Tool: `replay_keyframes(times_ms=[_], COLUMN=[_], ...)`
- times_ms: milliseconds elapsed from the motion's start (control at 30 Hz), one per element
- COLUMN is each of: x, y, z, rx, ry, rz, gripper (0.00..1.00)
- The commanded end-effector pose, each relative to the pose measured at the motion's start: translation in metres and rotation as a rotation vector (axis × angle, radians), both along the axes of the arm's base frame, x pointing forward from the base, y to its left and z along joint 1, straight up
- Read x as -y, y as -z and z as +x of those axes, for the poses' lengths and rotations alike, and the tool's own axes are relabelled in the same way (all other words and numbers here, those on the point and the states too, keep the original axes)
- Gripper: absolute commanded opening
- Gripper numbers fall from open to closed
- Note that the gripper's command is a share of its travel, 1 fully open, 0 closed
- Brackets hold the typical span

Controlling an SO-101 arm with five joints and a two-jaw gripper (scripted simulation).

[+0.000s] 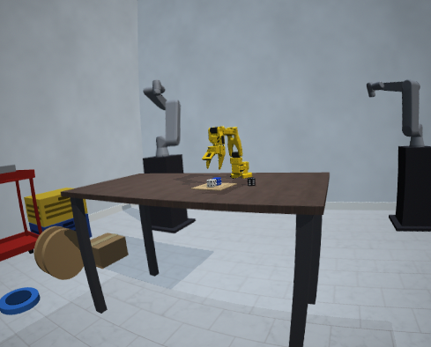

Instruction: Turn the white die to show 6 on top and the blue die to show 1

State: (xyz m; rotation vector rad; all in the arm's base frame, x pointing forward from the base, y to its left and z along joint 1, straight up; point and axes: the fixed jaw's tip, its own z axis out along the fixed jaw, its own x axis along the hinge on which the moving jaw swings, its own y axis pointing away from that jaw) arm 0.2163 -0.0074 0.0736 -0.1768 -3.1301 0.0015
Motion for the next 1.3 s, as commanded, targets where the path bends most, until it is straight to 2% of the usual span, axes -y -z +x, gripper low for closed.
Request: replay_keyframes(times_ms=[0, 233, 367, 633, 700, 967, 1267], x=[-0.002, -0.002, -0.003, -0.006, -0.006, -0.009, -0.009], y=[-0.012, -0.013, -0.018, -0.038, -0.038, -0.049, -0.050], z=[0.006, 0.005, 0.001, -0.022, -0.022, -0.047, -0.053], rx=[0.066, 0.068, 0.084, 0.172, 0.172, 0.259, 0.277], ry=[-0.003, -0.004, -0.013, -0.059, -0.059, -0.106, -0.115], rz=[-0.003, -0.003, -0.004, -0.012, -0.012, -0.022, -0.025], gripper=[0.36, 0.36, 0.36, 0.36, 0.36, 0.36, 0.36])
